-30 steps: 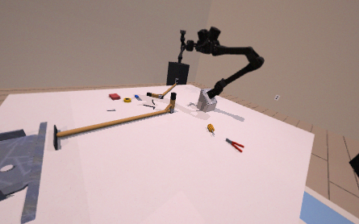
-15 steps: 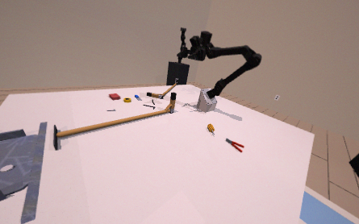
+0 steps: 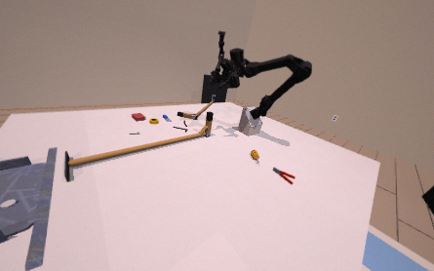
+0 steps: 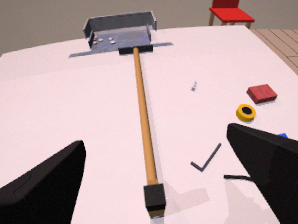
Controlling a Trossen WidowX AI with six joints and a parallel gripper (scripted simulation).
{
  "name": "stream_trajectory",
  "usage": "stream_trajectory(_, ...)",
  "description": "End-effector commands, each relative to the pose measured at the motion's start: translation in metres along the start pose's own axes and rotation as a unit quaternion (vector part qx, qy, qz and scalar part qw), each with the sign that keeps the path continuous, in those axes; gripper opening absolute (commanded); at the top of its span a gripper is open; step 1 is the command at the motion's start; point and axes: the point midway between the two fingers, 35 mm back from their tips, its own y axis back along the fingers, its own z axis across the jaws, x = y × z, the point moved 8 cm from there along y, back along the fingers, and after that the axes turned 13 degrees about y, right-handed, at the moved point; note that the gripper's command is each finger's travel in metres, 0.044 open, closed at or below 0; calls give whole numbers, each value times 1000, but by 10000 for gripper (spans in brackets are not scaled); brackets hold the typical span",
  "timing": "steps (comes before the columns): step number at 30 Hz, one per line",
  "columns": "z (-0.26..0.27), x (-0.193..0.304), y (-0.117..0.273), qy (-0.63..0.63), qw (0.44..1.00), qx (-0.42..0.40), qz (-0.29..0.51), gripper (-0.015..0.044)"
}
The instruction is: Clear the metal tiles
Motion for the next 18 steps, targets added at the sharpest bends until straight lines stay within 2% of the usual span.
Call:
stream_trajectory(1,4,19,-16,-5,999,-4,38,440)
stream_trajectory(18,26,81,-63,11,982,-26,185,440)
